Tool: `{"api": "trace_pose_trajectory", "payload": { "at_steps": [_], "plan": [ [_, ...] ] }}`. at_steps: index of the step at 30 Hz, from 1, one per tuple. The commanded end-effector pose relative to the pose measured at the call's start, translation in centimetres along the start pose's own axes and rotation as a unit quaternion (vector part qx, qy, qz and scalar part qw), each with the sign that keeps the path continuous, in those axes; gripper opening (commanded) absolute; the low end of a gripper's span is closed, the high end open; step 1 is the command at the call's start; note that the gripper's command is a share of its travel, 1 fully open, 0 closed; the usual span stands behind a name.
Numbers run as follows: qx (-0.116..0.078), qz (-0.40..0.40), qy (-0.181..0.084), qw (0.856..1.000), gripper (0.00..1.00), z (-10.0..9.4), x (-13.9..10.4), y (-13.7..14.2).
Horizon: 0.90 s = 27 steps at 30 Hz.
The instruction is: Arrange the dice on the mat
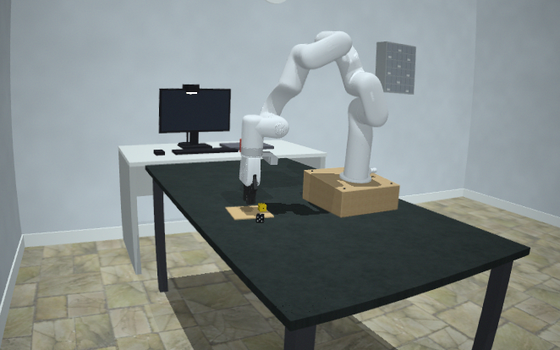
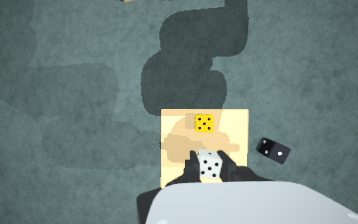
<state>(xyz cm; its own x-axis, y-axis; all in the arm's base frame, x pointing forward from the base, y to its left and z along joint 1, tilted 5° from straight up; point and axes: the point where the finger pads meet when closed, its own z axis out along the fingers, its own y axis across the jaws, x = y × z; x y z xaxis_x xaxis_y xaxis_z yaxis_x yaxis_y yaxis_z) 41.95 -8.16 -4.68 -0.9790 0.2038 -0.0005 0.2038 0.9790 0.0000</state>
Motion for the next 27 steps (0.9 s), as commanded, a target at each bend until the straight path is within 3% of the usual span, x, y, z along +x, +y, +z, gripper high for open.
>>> {"api": "trace_pose_trajectory", "payload": {
  "at_steps": [1,8,27],
  "plan": [
    [0.000,0.000,-0.001,1.000,0.21,1.2,-0.1,0.1],
    [0.000,0.000,-0.001,1.000,0.21,2.7,-0.2,0.2],
    [0.000,0.000,-0.001,1.000,0.21,2.8,-0.2,0.2]
  ]
}}
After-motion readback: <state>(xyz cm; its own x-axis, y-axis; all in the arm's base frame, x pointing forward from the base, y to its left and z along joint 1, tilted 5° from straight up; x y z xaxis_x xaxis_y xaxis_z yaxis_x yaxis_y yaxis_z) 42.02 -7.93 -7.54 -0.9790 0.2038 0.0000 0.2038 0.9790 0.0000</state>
